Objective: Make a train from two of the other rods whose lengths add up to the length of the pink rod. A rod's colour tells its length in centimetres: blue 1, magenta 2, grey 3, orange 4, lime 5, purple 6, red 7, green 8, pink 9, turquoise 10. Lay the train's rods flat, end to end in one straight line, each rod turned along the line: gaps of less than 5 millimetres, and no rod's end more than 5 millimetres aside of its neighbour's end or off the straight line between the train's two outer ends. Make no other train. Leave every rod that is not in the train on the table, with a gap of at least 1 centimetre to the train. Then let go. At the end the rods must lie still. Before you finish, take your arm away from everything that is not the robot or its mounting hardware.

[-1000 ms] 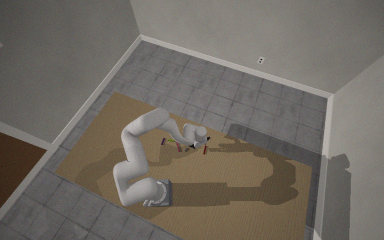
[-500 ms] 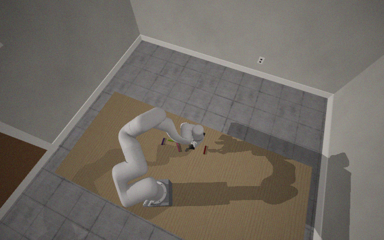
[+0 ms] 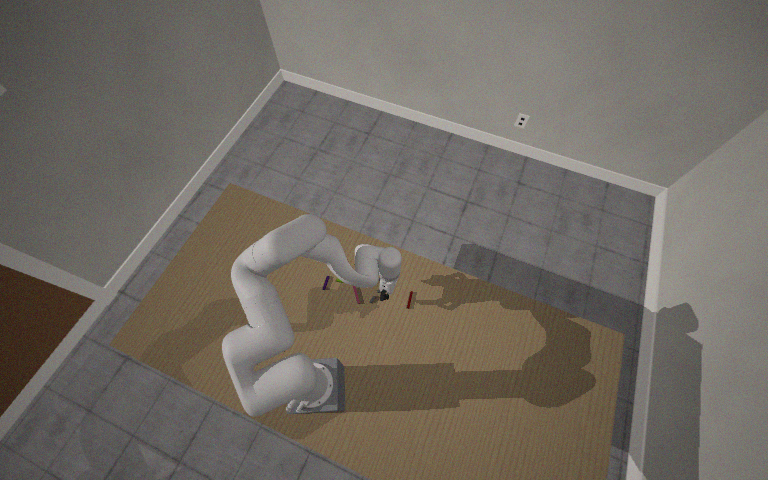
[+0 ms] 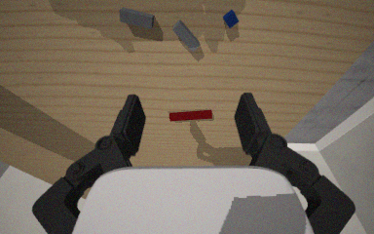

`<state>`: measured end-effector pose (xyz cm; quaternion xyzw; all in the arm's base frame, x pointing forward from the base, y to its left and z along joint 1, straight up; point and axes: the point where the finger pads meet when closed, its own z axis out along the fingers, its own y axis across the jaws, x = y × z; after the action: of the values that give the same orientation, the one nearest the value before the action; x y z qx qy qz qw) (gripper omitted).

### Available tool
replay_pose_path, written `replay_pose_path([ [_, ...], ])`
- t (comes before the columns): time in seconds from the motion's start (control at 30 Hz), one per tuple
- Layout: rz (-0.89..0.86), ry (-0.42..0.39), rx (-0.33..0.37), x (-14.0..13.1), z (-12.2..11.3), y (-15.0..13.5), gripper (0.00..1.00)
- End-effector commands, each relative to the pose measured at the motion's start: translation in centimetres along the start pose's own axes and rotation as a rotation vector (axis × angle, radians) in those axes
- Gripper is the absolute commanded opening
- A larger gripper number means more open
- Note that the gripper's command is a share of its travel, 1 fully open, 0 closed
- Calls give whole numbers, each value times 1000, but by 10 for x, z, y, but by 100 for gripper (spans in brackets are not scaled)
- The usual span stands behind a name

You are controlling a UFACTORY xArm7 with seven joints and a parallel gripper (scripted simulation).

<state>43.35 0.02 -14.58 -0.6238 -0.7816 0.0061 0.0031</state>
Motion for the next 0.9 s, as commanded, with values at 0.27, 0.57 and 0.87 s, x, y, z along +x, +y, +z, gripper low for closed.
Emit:
replay_pose_path([
  [0.27, -387, 1, -16, 18, -4, 0, 100],
  [0.57, -634, -1, -16, 30, -6, -1, 100],
  [0.87, -720, -2, -17, 34, -7, -2, 100],
])
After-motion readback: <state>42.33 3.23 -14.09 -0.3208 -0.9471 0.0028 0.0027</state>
